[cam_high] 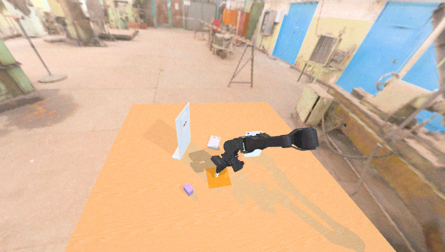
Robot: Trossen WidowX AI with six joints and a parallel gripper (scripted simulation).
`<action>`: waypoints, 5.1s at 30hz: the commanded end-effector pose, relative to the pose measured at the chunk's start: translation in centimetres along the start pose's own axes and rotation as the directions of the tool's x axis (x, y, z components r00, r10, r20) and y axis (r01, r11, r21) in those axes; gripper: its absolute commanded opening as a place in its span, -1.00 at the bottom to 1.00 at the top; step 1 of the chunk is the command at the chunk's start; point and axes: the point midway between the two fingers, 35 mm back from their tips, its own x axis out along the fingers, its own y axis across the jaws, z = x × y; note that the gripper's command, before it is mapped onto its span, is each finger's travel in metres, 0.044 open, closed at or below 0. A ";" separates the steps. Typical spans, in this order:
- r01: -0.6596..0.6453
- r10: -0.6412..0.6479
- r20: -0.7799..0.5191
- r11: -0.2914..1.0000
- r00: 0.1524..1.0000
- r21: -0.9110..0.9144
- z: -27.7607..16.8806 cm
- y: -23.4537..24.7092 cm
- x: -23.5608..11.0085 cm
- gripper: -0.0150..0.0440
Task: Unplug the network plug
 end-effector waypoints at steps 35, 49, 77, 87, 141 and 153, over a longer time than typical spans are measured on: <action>0.006 -0.006 0.005 1.000 1.000 0.006 0.5 1.4 1.6 -0.49; 0.006 -0.006 0.005 1.000 1.000 0.006 0.5 1.4 1.6 0.04; 0.004 -0.004 0.001 1.000 1.000 0.007 0.3 1.3 -0.2 0.04; 0.005 -0.005 0.001 1.000 1.000 0.008 0.3 1.4 -0.9 0.04; -0.030 0.030 -0.017 1.000 0.999 -0.001 -0.9 -0.8 -4.1 0.04; -0.028 0.028 -0.015 1.000 0.999 0.000 -0.8 -1.4 -5.1 0.04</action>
